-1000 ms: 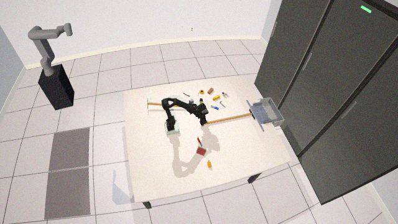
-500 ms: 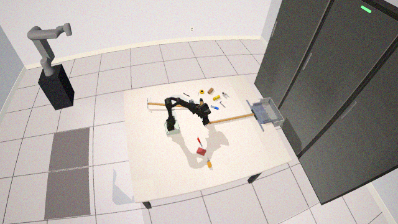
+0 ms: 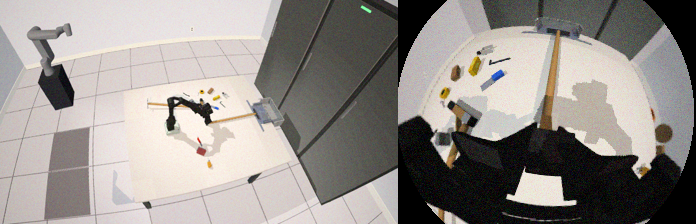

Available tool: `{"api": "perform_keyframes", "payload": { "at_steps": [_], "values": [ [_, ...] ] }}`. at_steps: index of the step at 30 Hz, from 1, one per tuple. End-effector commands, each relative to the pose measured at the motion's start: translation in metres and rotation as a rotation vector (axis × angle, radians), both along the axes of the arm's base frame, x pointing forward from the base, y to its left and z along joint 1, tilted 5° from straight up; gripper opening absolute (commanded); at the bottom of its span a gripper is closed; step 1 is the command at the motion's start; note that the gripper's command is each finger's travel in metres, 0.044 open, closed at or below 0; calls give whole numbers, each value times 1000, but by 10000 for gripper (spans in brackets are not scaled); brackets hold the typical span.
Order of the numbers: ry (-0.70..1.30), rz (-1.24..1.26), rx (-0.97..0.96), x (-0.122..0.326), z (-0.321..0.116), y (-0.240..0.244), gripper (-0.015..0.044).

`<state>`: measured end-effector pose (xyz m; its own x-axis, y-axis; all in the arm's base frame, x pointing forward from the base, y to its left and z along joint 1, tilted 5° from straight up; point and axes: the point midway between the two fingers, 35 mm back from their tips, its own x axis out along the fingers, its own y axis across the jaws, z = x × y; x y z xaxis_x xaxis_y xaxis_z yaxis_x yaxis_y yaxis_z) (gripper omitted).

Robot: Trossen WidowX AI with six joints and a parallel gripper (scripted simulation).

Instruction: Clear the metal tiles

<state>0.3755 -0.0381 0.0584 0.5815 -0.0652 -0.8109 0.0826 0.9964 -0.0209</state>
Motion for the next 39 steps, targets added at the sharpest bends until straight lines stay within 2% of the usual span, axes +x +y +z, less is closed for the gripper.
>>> {"api": "perform_keyframes", "payload": {
  "at_steps": [1,39],
  "values": [
    [-14,-4,-1,9,4,-1,0],
    [-20,-5,-1,71,5,-4,0]
  ]
}}
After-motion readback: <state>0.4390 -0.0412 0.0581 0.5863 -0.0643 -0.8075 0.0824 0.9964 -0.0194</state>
